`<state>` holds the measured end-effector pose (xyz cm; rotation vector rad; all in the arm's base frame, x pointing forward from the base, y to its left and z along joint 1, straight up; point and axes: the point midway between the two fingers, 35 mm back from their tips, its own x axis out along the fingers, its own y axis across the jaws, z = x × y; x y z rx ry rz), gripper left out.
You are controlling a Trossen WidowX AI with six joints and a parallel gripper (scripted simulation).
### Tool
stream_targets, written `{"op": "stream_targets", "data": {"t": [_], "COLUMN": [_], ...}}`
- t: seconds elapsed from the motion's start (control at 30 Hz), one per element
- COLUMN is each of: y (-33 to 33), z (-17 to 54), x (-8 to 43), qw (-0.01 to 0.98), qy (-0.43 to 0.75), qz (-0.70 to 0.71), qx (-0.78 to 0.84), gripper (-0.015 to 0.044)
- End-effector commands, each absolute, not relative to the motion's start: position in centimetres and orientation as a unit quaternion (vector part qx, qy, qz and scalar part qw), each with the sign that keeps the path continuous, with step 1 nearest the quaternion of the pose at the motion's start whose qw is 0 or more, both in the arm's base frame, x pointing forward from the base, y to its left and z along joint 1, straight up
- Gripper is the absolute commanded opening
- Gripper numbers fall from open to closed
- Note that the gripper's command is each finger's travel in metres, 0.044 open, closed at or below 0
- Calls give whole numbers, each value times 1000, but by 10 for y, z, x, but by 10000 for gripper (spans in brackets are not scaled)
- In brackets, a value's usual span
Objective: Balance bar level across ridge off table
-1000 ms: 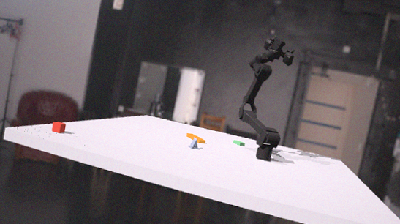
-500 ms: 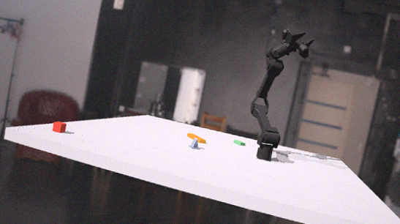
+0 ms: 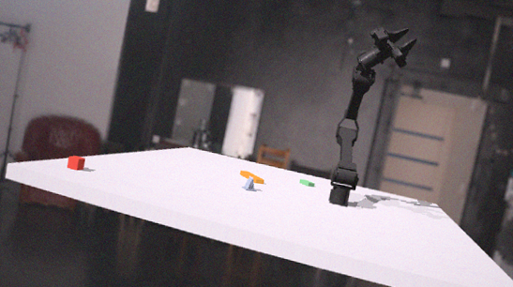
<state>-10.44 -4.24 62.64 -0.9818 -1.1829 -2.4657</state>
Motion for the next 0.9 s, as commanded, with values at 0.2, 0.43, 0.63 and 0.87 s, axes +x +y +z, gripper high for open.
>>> {"op": "stream_targets", "data": {"t": [0.2, 0.43, 0.63, 0.87], "y": [38, 93, 137, 182], "z": [632, 629, 622, 607], "x": [-102, -88, -68, -33], "qw": [-5, -94, -171, -264], "qy": [-402, -396, -388, -367], "qz": [-824, -801, -776, -736], "qx": [-400, -438, -467, -505], "gripper": [315, 315, 315, 315]}}
